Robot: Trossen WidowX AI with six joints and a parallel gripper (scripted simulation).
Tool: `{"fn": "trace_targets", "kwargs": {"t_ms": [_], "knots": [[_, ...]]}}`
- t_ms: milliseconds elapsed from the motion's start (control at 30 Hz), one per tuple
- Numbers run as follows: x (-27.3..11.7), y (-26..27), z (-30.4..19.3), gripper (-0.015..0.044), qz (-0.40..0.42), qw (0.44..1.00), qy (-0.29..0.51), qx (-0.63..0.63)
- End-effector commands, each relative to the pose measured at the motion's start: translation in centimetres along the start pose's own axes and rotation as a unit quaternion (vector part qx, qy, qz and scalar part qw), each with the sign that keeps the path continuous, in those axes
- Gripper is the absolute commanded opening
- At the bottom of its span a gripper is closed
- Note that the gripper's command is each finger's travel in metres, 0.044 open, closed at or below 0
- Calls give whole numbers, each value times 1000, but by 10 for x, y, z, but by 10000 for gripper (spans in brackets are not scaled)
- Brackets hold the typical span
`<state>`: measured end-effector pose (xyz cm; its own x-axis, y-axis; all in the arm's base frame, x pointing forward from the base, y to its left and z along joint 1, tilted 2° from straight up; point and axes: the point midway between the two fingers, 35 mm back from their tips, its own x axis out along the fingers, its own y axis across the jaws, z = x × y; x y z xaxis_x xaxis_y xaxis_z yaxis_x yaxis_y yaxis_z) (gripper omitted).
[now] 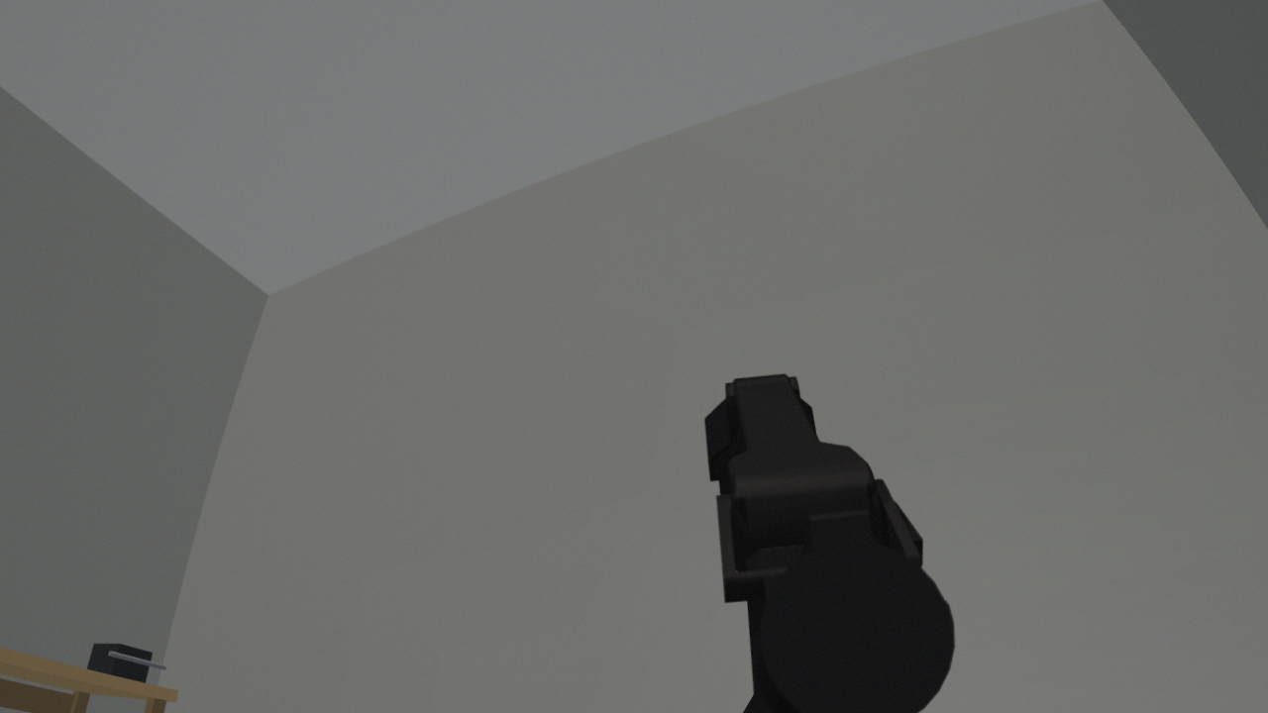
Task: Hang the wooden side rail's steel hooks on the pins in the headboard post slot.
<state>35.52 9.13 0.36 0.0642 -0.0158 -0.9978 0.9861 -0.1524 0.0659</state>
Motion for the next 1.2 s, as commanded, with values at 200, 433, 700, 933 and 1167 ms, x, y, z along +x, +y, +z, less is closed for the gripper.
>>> {"fn": "trace_targets", "kwargs": {"t_ms": [200, 433, 700, 933, 1167], "knots": [[0, 1, -1, 0, 4, 1000, 4, 3], [1, 1, -1, 0, 4, 1000, 4, 3], [2, 1, -1, 0, 4, 1000, 4, 3], [4, 1, -1, 0, 4, 1000, 4, 3], [5, 1, -1, 0, 4, 1000, 4, 3]]}}
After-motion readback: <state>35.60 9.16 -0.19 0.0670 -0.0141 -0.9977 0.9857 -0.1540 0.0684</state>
